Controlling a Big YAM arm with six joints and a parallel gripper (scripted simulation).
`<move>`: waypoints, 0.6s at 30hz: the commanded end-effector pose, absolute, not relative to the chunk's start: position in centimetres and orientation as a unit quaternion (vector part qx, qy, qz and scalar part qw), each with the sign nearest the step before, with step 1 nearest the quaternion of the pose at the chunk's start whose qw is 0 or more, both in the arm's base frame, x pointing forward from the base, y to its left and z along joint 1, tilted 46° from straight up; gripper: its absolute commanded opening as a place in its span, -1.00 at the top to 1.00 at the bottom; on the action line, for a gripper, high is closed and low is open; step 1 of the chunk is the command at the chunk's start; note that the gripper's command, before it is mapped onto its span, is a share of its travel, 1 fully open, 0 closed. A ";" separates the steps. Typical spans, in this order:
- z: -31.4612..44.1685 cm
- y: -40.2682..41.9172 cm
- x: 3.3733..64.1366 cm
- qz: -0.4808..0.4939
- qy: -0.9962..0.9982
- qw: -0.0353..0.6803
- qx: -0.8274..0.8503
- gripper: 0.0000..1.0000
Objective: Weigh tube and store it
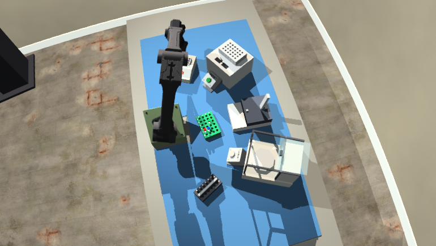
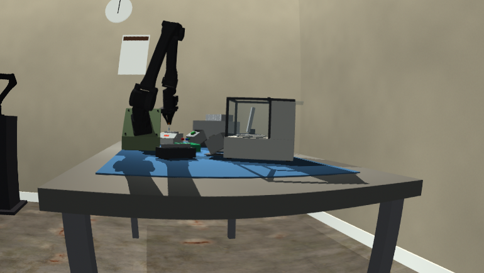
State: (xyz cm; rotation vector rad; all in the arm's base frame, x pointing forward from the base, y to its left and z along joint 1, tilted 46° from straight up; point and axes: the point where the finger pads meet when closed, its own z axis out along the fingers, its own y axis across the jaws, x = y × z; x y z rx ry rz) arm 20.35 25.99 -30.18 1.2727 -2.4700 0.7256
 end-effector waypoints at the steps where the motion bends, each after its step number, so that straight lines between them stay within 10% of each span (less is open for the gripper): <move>1: -31.1 26.3 20.6 0.249 -0.854 0.132 0.437 0.82; 18: -30.9 25.3 19.9 0.253 -0.852 0.138 0.438 0.82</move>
